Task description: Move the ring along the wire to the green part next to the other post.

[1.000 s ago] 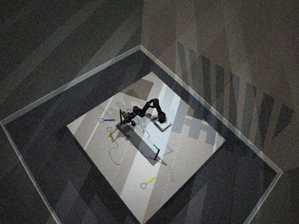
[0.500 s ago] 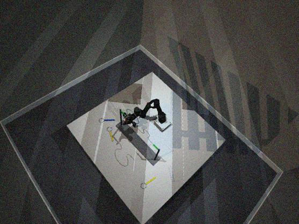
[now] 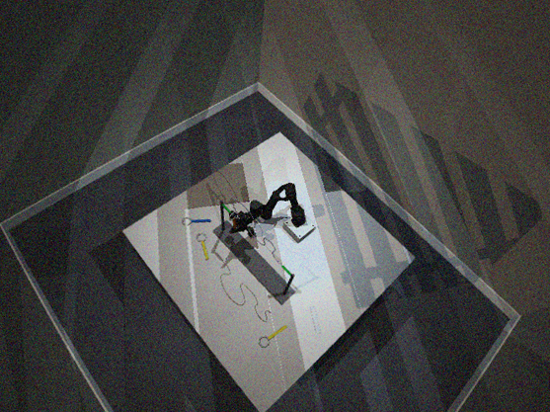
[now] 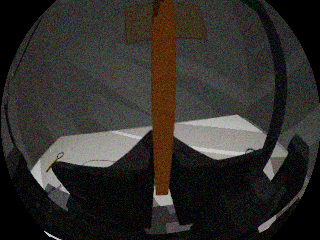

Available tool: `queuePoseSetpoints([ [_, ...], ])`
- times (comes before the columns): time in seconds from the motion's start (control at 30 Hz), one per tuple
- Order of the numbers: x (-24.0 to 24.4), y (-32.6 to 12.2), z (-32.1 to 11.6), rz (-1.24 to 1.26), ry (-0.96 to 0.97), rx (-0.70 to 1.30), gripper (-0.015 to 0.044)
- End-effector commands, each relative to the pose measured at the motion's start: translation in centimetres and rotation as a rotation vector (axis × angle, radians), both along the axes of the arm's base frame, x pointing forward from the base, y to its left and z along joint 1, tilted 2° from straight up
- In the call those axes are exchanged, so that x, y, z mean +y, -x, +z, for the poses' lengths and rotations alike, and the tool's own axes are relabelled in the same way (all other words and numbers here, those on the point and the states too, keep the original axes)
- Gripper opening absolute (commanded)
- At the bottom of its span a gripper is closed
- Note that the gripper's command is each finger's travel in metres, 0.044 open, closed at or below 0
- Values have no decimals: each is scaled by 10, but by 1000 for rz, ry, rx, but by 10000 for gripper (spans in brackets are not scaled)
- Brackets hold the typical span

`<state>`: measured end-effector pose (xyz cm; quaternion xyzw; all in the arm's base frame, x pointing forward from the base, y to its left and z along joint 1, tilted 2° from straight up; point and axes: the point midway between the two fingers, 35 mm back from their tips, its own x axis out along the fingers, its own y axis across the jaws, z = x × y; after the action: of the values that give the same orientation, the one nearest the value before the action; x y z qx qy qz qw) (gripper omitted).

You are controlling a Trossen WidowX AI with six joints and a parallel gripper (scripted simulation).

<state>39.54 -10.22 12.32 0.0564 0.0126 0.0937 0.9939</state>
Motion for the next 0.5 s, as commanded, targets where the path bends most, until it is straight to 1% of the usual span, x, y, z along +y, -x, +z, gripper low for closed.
queuePoseSetpoints([
  [0.0, 9, 3, 1, -4, -51, 9, -150],
  [0.47, 52, 10, 14, -5, -302, 60, -150],
])
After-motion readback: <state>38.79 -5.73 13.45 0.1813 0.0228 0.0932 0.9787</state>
